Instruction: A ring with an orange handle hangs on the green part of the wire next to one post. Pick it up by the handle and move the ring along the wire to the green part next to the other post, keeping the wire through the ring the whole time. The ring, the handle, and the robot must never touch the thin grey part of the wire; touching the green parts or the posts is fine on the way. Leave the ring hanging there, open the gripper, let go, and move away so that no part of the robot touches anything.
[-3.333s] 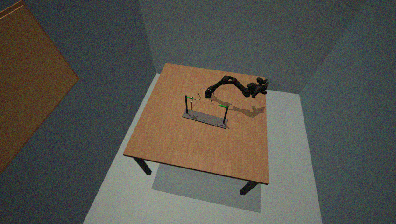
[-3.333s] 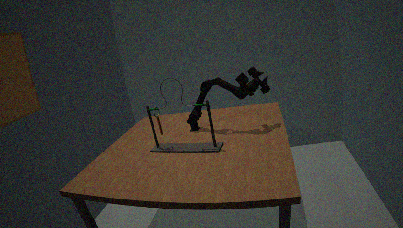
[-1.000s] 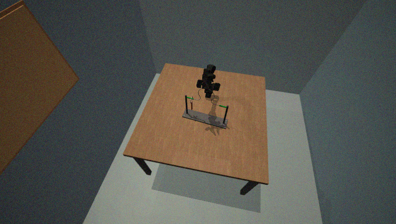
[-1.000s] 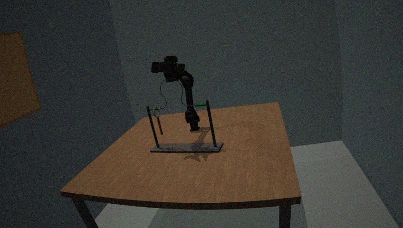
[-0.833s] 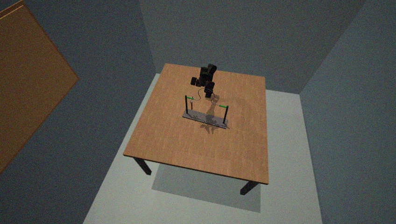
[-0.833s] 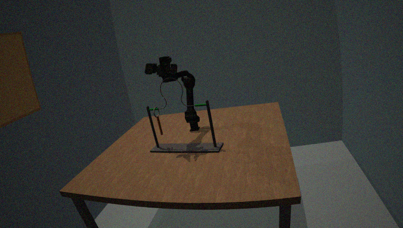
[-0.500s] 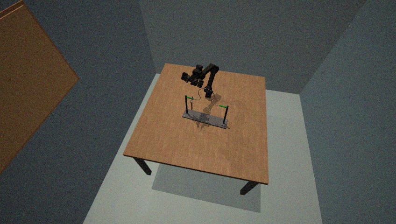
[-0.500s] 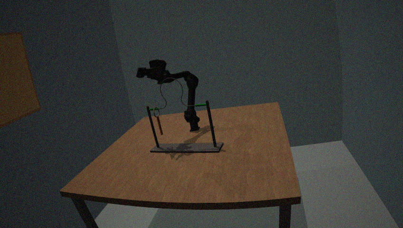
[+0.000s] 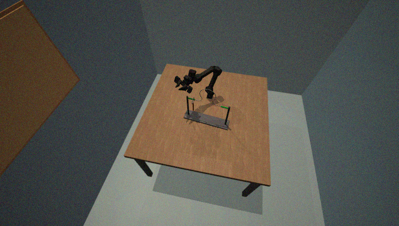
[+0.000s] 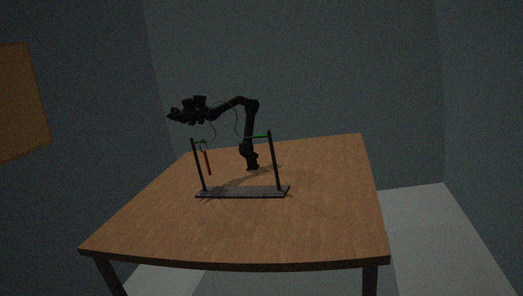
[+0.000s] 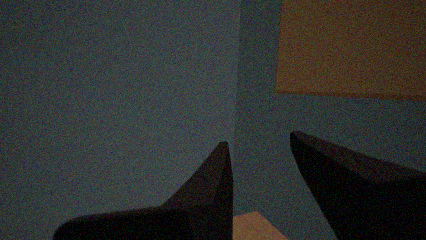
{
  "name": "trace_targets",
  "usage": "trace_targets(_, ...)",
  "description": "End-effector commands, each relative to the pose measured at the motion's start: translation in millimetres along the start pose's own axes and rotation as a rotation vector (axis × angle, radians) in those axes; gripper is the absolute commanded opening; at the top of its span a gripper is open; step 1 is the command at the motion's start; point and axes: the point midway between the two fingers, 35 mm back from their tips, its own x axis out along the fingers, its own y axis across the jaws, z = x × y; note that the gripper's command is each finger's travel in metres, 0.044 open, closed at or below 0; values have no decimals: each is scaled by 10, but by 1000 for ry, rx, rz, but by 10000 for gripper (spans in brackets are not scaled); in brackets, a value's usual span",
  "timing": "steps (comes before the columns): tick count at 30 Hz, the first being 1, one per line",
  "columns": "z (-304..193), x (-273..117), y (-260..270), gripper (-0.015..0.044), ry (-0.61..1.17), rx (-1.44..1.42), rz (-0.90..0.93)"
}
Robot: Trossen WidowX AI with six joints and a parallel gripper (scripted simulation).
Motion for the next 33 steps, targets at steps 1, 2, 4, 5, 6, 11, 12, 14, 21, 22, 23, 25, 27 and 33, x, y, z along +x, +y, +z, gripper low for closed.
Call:
trace_targets(1, -263, -81, -148, 160, 48, -19, -7)
trace_targets(2, -337, -109, -192, 160, 62, -16, -2)
trace_targets(4, -465, -165, -270, 160, 87, -8, 5)
trace_targets(5, -509, -185, -295, 160, 95, -6, 8)
trace_targets(6, -554, -205, -313, 160, 103, -4, 12)
trace_targets(11, -875, -307, -298, 160, 148, -30, 60)
trace_targets(12, -979, -345, -281, 160, 161, -39, 78)
trace_targets(14, -1189, -432, -242, 160, 187, -57, 115)
trace_targets(21, -1840, -823, -54, 160, 252, -99, 248)
trace_targets(22, -1920, -888, -21, 160, 258, -103, 267)
trace_targets(23, -1997, -955, 15, 160, 263, -106, 286)
trace_targets(25, -2150, -1103, 94, 160, 273, -105, 325)
trace_targets(27, -2301, -1274, 187, 160, 281, -96, 366)
trace_targets(33, -2613, -1804, 522, 160, 273, -53, 478)
